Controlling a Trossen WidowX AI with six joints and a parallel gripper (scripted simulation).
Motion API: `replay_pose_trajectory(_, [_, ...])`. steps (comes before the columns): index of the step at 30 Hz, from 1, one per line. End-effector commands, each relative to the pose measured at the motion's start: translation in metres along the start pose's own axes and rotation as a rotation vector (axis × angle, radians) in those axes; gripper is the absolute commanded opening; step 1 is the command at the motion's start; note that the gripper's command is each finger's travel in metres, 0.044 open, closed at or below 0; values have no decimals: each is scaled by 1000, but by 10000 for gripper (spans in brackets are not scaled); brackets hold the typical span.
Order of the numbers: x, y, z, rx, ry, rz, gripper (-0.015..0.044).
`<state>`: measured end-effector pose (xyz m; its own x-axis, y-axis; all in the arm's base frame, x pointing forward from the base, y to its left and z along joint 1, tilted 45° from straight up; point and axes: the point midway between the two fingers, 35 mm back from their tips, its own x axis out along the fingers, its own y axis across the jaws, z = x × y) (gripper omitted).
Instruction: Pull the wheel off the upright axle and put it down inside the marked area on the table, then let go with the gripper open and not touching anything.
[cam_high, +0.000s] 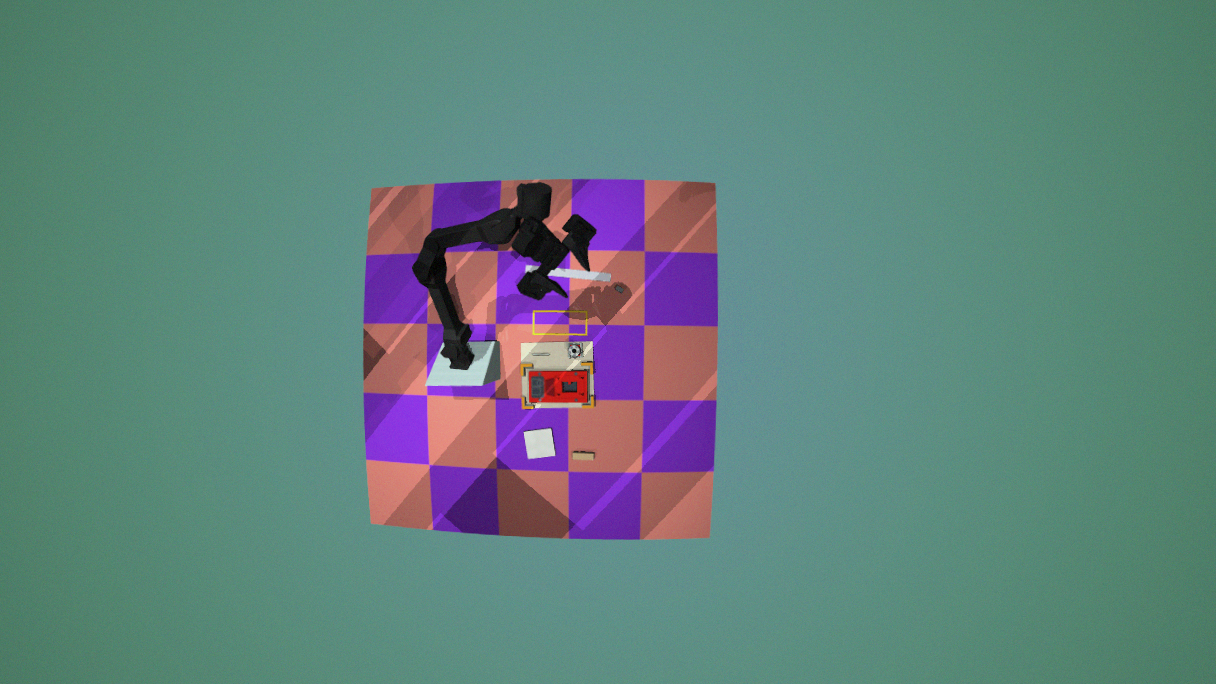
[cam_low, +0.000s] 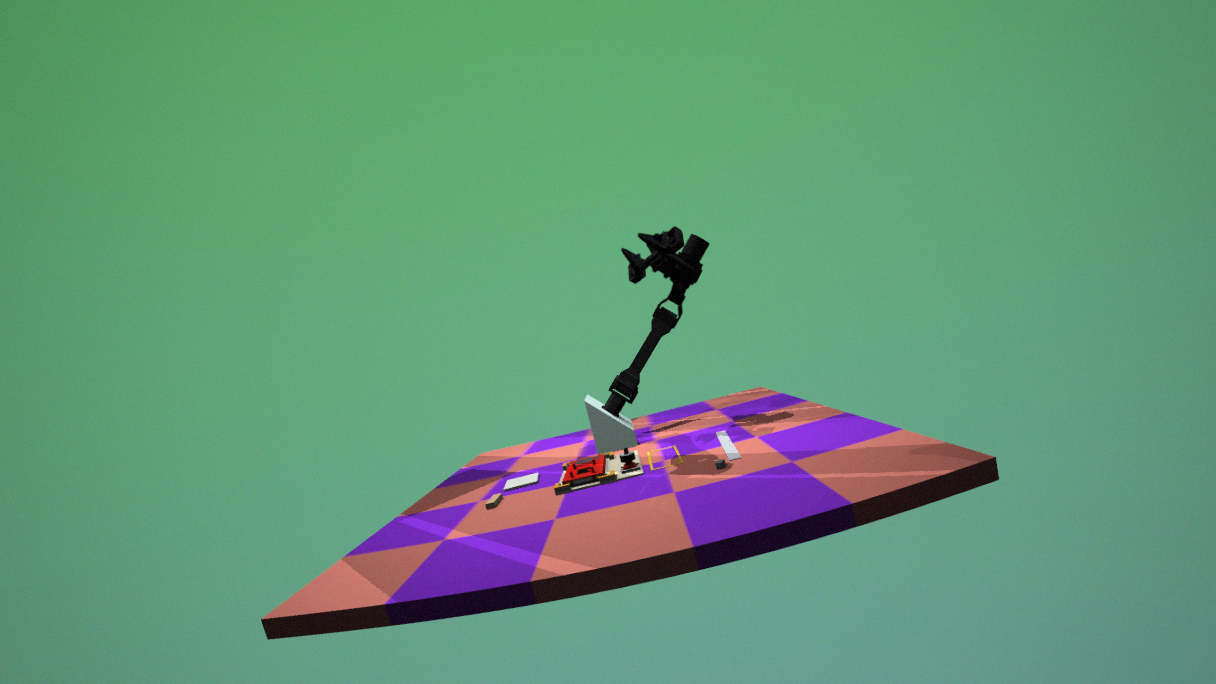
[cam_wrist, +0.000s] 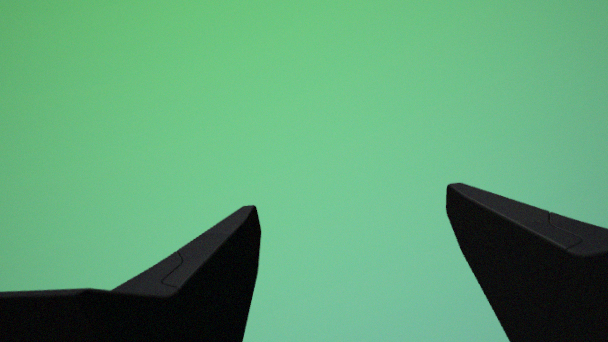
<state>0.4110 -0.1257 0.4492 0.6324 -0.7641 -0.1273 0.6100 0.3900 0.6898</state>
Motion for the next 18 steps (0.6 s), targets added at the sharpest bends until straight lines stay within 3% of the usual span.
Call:
replay_pose_trajectory(1, [19, -15, -59, -231, 184, 0, 300])
replay_pose_trajectory(10, [31, -58, -155, -590, 547, 36, 300])
replay_pose_trajectory(18, [20, -109, -230, -833, 908, 106, 300])
